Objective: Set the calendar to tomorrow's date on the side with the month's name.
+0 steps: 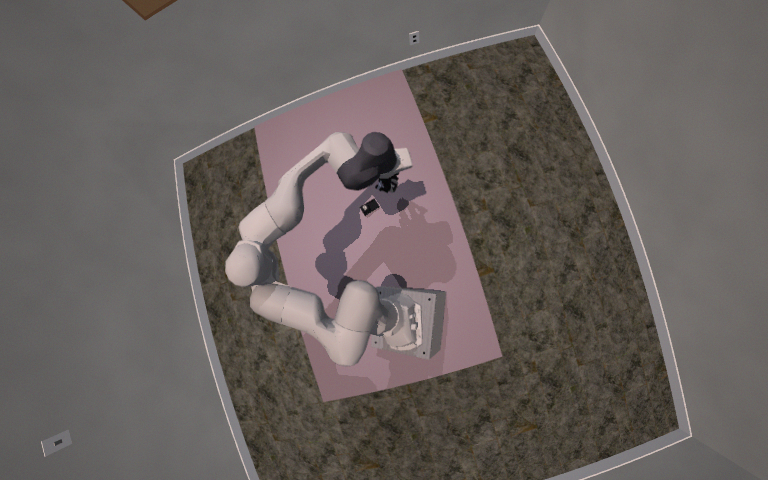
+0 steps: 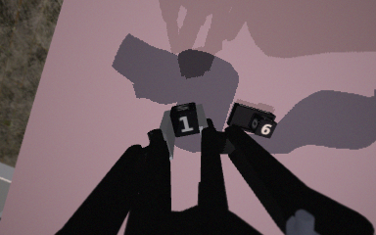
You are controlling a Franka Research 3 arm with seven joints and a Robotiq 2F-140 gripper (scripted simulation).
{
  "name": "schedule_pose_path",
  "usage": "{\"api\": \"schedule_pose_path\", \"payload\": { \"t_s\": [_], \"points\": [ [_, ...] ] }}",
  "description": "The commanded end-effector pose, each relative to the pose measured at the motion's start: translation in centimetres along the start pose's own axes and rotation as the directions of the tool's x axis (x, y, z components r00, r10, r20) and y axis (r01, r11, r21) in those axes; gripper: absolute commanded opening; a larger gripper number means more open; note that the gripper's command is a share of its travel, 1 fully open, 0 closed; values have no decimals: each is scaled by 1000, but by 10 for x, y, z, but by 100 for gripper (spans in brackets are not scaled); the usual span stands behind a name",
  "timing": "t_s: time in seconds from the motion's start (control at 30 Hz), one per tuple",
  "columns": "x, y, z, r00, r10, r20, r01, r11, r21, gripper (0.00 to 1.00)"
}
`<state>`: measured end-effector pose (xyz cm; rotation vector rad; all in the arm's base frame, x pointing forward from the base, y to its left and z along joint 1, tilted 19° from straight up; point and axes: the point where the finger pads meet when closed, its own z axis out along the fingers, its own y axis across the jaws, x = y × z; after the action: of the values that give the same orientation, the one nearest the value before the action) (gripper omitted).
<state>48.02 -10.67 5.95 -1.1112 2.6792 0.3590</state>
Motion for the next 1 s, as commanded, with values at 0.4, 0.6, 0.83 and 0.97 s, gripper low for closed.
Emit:
{"api": "schedule_pose_path", "payload": {
  "t_s": [0.4,0.6,0.83,0.97],
  "points": [
    [-9,9,0,939,345,-4,-345,939,-2,16],
    [-13,12,0,904,428,-3,-428,904,-1,16],
    [-15,13,-1,886,464,-3,-464,886,-1,16],
    [-15,13,-1,886,464,-3,-464,886,-1,16]
  ]
}}
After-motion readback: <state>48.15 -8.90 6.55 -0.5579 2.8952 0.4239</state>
